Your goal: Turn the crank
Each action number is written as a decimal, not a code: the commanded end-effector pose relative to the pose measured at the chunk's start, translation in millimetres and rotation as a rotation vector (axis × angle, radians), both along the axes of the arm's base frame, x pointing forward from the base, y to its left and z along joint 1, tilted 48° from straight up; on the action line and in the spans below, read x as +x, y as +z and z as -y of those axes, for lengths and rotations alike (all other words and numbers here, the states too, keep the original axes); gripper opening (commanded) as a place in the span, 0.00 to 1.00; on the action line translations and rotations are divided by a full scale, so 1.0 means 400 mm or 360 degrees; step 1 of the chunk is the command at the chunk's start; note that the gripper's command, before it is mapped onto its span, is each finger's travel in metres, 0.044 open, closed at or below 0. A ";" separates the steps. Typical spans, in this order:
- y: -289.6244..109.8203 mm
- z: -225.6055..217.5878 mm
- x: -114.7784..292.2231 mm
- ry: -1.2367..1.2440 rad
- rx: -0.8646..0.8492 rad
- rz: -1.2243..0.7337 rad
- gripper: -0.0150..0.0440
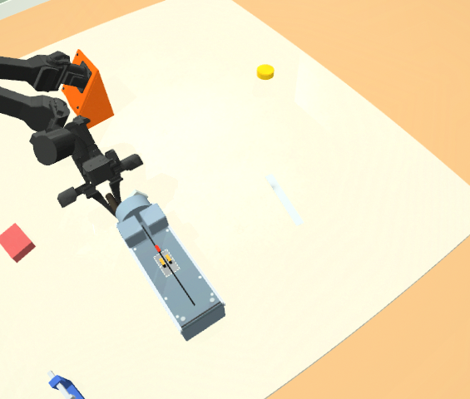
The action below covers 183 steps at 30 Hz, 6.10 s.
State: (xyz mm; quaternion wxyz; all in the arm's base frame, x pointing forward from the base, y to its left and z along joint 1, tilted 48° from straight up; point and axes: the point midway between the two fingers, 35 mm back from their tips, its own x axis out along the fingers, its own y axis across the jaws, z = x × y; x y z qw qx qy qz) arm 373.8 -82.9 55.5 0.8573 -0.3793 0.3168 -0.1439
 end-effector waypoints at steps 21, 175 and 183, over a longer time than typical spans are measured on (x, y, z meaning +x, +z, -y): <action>0.000 0.000 0.000 0.0000 0.0000 0.0001 0.34; 0.115 -0.132 -0.006 -0.0006 0.0008 0.0004 1.00; 0.094 -0.106 -0.006 -0.0006 0.0005 0.0006 1.00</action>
